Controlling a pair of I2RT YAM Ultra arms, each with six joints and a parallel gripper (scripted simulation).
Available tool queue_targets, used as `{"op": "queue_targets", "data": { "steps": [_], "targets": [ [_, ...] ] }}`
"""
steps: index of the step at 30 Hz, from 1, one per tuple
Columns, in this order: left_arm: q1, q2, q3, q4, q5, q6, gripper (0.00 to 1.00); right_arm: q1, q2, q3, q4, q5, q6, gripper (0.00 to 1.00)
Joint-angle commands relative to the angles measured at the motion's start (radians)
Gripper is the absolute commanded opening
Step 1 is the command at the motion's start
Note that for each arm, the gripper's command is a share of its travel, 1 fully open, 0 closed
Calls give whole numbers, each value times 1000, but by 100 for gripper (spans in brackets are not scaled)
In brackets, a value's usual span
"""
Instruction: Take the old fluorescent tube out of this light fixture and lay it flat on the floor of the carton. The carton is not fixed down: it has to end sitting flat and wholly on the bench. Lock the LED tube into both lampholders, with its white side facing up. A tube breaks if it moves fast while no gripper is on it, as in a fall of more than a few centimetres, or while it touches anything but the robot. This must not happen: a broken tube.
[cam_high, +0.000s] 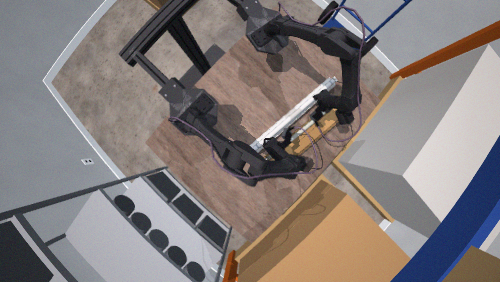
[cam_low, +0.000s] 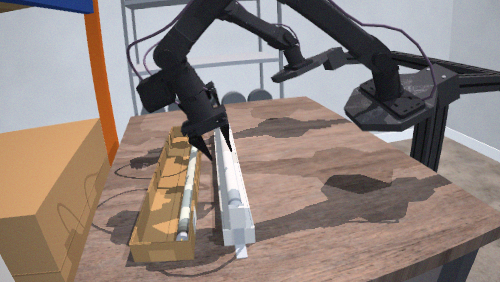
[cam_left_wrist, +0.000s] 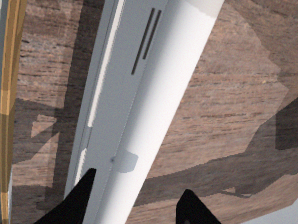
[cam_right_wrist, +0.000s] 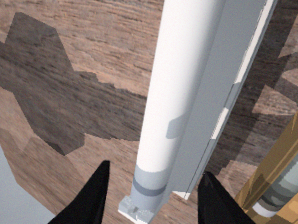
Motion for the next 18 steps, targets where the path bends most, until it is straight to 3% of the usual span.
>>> {"op": "queue_targets", "data": {
  "steps": [1,6,7,18],
  "targets": [
    [-10,5,-7,-21,1,8,49,-16,-47,32,-13,0,-4,49],
    [-8,7,-13,-14,-1,8,49,13,-44,39,-13,-9,-11,49],
    [13,18,-43,53,0,11,49,10,-40,-25,48,-9,-12,49],
    [11,39,-92,139,8,20,49,6,10,-103,141,-11,-17,49]
  ]
}}
